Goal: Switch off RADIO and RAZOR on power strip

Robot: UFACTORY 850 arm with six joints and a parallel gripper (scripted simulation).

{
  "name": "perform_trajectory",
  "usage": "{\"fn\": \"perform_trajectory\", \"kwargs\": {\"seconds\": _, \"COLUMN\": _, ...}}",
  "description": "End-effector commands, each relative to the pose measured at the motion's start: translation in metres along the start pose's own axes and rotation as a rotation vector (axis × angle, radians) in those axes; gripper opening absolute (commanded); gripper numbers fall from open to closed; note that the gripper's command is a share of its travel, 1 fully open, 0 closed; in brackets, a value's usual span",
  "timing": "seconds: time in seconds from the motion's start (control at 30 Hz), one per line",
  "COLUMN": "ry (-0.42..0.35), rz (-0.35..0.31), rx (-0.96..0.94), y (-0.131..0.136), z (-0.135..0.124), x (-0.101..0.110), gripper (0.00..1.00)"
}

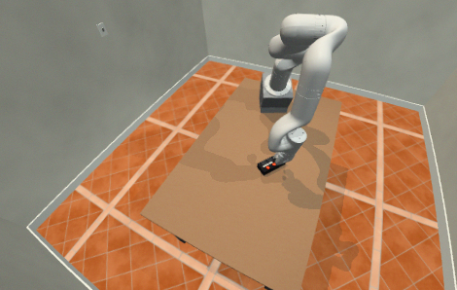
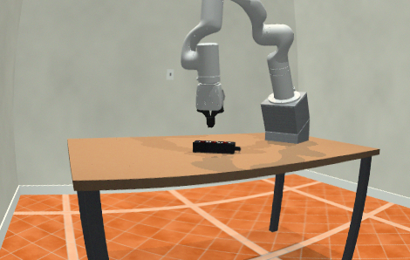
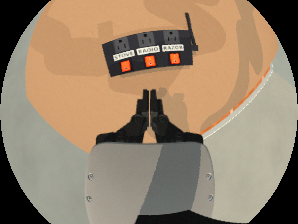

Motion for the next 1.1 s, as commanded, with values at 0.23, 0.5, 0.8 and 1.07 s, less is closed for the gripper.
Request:
{"fn": "perform_trajectory", "kwargs": {"seconds": 0.23, "ry": -0.002, "rz": 0.000, "rx": 0.000, "y": -0.001, "z": -0.004, "x": -0.018, "gripper": 0.00}}
{"fn": "perform_trajectory", "kwargs": {"seconds": 0.5, "ry": -0.003, "rz": -0.003, "rx": 0.000, "y": 0.000, "z": -0.008, "x": -0.048, "gripper": 0.00}}
{"fn": "perform_trajectory", "kwargs": {"seconds": 0.8, "ry": -0.003, "rz": -0.003, "rx": 0.000, "y": 0.000, "z": -0.008, "x": -0.048, "gripper": 0.00}}
{"fn": "perform_trajectory", "kwargs": {"seconds": 1.07, "ry": -0.003, "rz": -0.003, "rx": 0.000, "y": 0.000, "z": -0.008, "x": -0.048, "gripper": 0.00}}
Point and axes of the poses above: the point where the finger pads meet when closed, its own x axis back along the fingers, its own y axis across the jaws, z = x × y, the point moved 2 cm from there along x, back along the fingers, and after that the axes turned 4 degrees about x, right-handed, at the moved point
